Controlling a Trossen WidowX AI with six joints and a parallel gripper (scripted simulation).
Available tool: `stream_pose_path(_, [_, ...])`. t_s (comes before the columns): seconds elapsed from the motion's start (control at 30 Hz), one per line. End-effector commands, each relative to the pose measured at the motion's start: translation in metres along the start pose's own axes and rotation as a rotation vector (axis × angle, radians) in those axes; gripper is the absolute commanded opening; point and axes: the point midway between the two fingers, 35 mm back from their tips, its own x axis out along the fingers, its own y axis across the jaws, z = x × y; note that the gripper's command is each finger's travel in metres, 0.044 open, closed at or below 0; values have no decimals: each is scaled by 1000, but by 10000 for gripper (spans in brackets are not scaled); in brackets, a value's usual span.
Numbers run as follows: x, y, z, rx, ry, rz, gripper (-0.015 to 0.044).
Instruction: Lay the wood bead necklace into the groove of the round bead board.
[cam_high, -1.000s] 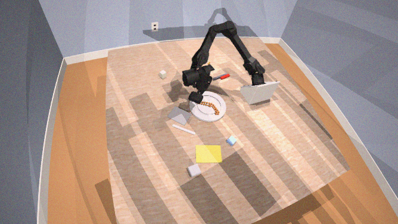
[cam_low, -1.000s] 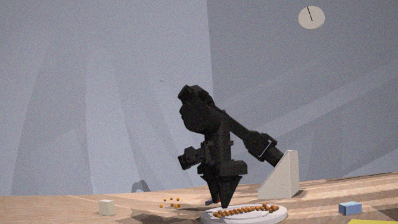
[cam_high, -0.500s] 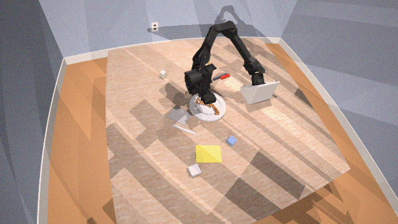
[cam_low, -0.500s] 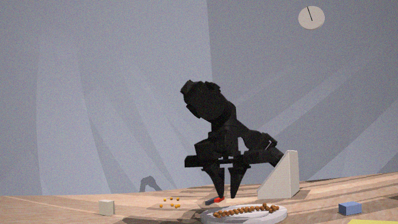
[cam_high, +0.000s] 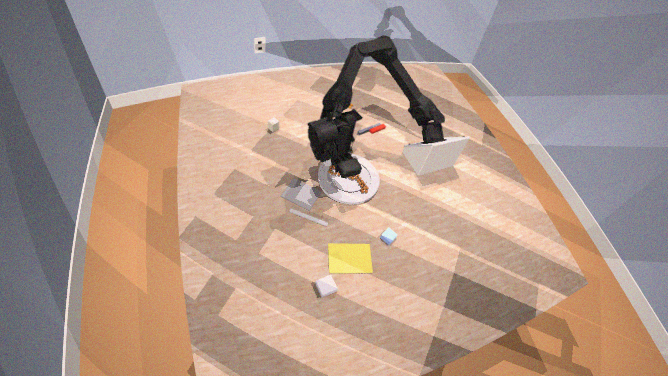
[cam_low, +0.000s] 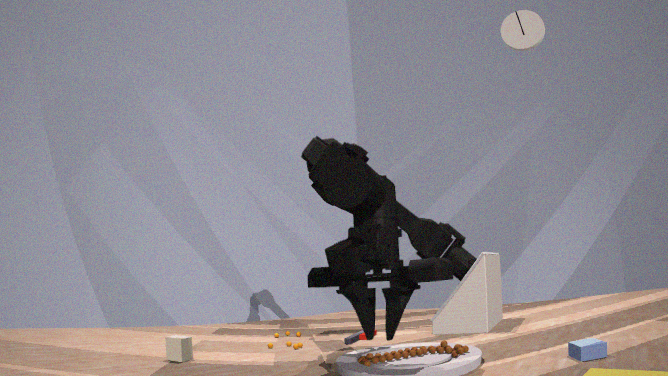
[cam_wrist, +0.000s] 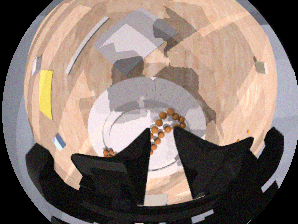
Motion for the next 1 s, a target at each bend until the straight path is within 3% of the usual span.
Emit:
stream_pose_path(0.0, [5, 0, -1, -4, 2, -1, 120])
stream_pose_path(0.77, [31, 1, -4, -14, 12, -5, 120])
stream_pose_path(0.9, [29, 0, -2, -6, 7, -1, 15])
stream_pose_path(0.97, [29, 0, -2, -6, 7, -1, 0])
